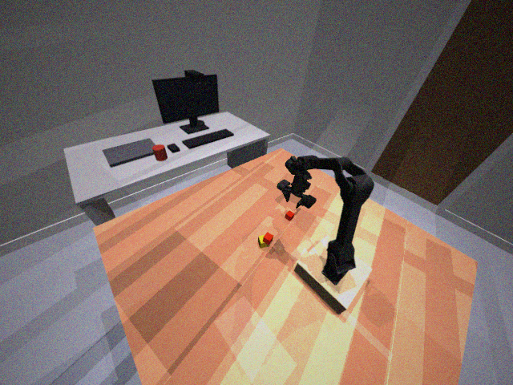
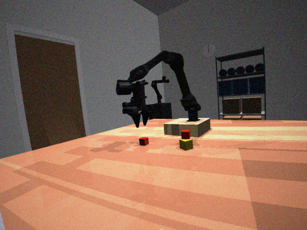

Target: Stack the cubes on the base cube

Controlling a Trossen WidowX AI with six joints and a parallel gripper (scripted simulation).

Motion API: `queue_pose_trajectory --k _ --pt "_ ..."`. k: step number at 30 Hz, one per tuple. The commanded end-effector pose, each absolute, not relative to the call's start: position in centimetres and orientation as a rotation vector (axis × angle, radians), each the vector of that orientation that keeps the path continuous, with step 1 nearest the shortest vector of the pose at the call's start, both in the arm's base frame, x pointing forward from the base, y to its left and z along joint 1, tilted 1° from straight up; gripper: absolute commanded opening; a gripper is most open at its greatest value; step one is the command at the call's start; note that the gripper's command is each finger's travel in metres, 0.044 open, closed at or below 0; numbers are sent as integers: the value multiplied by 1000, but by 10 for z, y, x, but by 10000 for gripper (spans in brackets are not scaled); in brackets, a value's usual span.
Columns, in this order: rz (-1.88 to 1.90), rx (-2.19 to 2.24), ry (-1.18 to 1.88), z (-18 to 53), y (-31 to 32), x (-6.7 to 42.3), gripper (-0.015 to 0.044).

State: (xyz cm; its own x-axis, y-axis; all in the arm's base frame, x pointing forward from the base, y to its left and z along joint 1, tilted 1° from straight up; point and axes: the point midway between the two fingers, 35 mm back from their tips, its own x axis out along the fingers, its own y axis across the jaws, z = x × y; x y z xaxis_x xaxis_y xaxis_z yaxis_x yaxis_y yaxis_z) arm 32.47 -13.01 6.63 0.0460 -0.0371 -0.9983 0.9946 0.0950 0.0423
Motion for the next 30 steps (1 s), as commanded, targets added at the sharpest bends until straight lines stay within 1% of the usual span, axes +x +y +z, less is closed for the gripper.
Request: queue_pose_trajectory --k 1,30 --pt "-1140 1137 1213 38 -128 321 265" --pt "-1140 1137 1214 0 -129 322 265"
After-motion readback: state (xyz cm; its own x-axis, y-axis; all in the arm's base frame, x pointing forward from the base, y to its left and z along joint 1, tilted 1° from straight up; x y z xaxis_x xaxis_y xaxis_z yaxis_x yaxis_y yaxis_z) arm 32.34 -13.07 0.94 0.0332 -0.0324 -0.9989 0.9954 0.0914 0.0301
